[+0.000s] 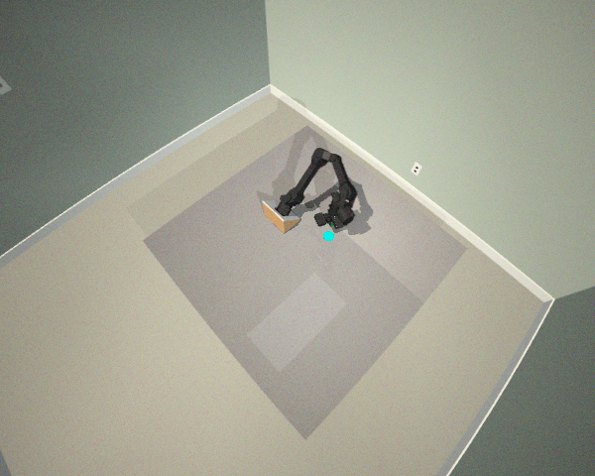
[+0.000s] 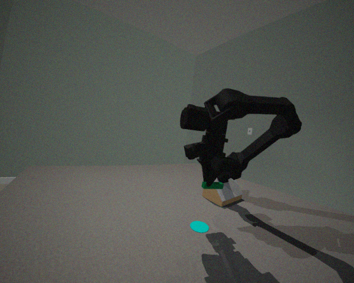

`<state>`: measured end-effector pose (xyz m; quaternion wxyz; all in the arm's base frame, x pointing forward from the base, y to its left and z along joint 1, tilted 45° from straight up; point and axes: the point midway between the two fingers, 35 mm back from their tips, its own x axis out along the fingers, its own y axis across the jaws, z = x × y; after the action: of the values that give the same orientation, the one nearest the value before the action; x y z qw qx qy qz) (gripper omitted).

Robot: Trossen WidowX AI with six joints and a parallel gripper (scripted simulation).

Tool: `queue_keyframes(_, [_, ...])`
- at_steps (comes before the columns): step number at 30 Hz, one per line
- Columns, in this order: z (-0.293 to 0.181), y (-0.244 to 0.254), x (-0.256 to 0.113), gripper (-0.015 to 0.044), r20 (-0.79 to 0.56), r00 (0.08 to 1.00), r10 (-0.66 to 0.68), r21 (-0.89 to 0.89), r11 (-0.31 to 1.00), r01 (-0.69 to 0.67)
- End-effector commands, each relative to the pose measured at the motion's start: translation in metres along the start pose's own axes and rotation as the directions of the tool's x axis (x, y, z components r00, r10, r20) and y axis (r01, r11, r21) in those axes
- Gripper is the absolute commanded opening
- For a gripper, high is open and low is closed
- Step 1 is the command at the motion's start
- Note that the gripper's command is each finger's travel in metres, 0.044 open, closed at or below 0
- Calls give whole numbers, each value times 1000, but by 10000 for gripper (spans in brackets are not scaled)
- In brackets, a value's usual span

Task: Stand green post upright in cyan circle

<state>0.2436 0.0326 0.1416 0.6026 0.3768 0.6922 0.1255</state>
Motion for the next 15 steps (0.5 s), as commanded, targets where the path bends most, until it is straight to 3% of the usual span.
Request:
queue_keyframes(1, [-2, -2, 3, 23, 5, 1000, -31, 2, 1000, 31])
queue_keyframes(15, [-8, -8, 12, 23, 28, 992, -121, -11, 993, 121])
